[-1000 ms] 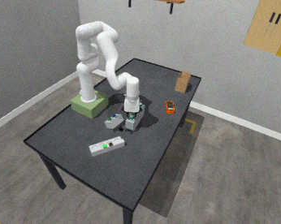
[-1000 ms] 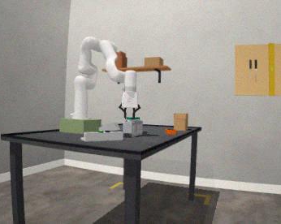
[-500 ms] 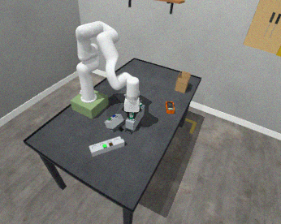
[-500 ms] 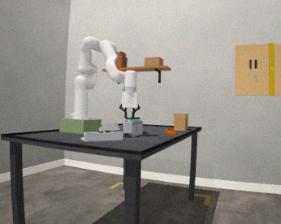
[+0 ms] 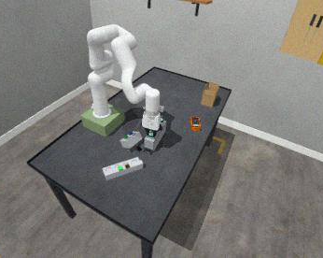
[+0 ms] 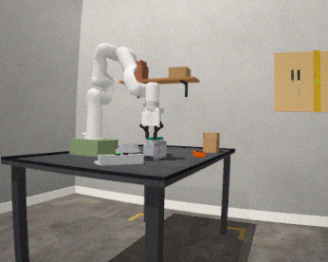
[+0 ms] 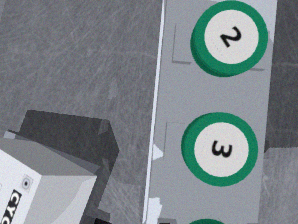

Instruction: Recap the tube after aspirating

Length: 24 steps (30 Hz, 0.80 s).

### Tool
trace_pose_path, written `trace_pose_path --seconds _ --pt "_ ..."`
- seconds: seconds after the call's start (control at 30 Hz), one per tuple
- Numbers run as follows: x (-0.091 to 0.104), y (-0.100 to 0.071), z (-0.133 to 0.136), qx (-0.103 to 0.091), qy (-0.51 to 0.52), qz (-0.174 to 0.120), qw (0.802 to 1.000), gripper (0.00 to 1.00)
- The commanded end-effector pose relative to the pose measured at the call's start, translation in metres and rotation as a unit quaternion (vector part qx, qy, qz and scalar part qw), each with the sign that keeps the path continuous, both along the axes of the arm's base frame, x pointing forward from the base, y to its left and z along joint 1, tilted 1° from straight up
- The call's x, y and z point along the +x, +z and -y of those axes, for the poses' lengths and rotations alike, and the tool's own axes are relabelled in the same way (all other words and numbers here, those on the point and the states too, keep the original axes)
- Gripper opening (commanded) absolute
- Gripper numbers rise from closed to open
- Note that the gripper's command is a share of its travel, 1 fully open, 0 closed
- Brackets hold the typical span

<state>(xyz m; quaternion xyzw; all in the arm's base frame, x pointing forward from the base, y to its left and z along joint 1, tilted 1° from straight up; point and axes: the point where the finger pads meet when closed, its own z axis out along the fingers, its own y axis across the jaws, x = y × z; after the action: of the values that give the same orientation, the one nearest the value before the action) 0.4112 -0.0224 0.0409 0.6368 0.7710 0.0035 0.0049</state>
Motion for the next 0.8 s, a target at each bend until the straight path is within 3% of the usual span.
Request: trace_pose_path --seconds 0.0,0.33,0.63,0.67,0.77 --pt "0.0012 0.0005 -0.0003 0.004 -0.076 0.002 0.997 0.00" --pt "0.0013 0.0000 -0.0003 0.006 -0.233 0.002 0.972 0.00" --pt "0.0013 0.0000 -0.0003 0.006 -0.233 0.002 0.972 0.00" --pt "0.0013 0.0000 -0.0003 0.006 -0.233 0.002 0.972 0.46" --pt "0.0013 0.0000 -0.0003 0.006 -0.233 0.002 0.972 0.46"
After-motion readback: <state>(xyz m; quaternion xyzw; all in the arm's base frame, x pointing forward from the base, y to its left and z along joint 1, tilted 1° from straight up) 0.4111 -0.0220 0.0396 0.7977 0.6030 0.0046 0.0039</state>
